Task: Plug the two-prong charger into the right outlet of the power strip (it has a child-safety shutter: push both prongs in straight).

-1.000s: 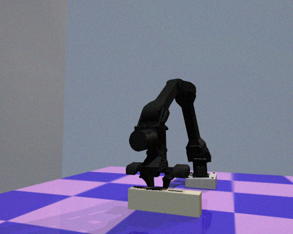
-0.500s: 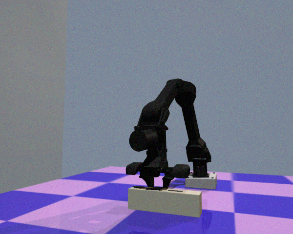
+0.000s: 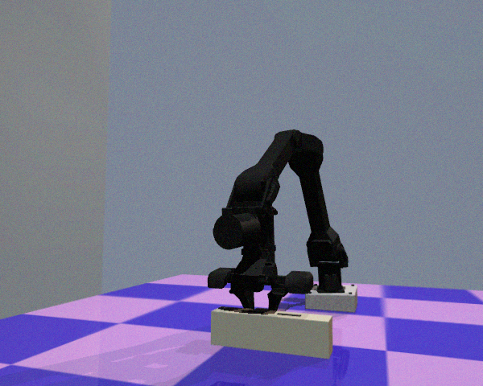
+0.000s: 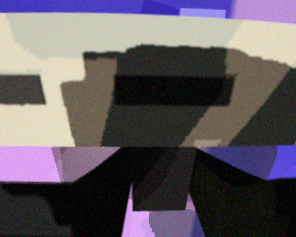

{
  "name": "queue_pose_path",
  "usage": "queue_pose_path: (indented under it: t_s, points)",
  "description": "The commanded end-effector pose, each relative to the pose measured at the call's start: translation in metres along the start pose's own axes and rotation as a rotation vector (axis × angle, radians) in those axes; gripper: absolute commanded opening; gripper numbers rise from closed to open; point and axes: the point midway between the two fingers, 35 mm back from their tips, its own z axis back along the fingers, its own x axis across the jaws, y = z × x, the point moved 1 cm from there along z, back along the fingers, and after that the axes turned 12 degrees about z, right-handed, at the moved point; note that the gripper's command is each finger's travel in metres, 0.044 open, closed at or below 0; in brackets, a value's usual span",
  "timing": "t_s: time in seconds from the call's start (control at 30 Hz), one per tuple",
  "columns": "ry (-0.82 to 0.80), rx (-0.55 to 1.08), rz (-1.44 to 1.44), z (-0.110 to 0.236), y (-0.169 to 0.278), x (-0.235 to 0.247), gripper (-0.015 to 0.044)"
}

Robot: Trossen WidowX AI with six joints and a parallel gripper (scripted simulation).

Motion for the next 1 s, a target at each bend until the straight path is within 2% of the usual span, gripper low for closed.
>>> queue_pose_path:
  t_s: [0.0,0.97]
  points:
    - [0.006,-0.031,0.0,0.0011,-0.0062,-0.0013,0.0]
    - [0.006,-0.031,0.0,-0.0001,-0.0073,-0.0013,0.0]
